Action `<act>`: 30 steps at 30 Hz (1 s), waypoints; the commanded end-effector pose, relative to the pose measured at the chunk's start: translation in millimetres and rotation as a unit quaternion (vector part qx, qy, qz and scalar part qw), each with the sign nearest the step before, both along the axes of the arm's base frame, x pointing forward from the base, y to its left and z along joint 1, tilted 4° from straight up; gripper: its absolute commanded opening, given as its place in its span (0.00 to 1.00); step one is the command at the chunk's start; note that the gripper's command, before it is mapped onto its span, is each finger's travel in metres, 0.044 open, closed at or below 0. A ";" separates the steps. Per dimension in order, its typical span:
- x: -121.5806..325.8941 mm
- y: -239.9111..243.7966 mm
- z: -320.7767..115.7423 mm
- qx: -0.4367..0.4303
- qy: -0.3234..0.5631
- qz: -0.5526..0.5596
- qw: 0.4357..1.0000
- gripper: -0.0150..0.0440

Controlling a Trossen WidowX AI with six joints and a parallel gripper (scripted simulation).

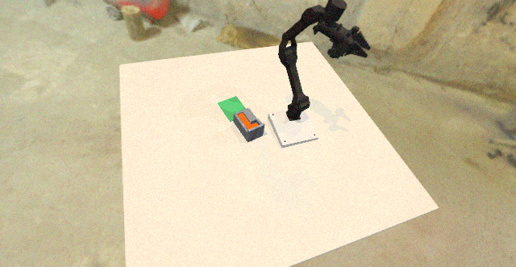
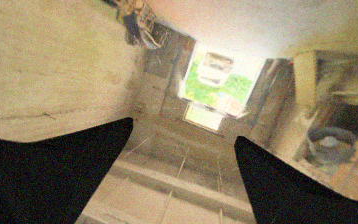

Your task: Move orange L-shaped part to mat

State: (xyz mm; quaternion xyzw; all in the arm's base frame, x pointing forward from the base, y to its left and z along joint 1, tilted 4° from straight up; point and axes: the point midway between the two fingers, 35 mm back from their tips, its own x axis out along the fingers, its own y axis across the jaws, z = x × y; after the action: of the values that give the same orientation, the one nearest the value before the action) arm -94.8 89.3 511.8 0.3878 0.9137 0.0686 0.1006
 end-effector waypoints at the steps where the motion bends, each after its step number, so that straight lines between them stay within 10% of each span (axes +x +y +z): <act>1: 0.3 2.6 -1.2 0.002 -0.006 -0.004 1.000 0.89; 9: 30.2 82.1 -46.1 0.012 -0.193 -0.114 0.974 0.56; 30: 220.5 144.1 -197.4 -0.146 -0.607 -0.082 0.777 0.56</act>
State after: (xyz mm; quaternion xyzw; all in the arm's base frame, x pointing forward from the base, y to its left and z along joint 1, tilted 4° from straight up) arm 75.8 242.7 353.7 0.3905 0.6559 0.1718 0.6227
